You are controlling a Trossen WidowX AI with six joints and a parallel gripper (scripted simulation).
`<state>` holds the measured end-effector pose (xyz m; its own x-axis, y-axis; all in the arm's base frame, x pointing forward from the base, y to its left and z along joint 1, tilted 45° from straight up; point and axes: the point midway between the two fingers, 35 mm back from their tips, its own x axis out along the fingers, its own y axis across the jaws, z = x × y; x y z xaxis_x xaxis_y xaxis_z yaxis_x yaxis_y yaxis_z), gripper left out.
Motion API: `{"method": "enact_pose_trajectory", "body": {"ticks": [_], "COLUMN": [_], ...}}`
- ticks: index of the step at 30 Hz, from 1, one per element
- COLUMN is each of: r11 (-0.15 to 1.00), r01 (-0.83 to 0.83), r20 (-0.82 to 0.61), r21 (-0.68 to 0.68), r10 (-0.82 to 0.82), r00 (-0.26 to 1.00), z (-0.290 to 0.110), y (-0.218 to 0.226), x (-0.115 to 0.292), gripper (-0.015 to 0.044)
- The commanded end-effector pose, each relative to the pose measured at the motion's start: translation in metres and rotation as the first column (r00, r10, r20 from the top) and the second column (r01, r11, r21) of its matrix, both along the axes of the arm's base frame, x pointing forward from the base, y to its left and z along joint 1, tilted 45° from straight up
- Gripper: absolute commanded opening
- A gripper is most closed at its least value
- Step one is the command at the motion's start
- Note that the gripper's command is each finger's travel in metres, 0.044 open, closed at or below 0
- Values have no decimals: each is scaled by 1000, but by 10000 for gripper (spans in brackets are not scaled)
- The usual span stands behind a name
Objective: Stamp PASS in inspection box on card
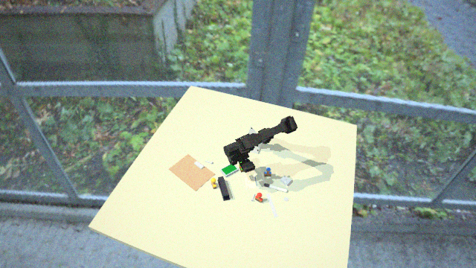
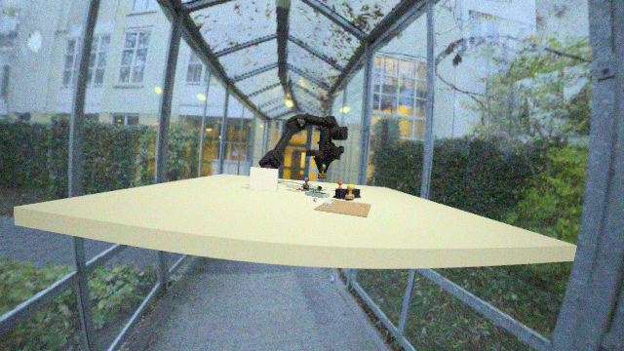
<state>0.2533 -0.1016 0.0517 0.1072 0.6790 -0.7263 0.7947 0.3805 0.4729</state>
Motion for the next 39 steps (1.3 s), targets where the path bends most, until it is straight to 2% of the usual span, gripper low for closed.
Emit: {"method": "enact_pose_trajectory", "body": {"ticks": [1,15,39], "r11": [995,932,931], "r01": [97,362,366], "r20": [-88,-346,-349], "r21": [14,4,0], "r10": [-96,-338,-343], "r00": [992,875,872], "z": [10,36,27], "y": [10,39,48], "x": [2,7,10], "gripper": [0,0,0]}}
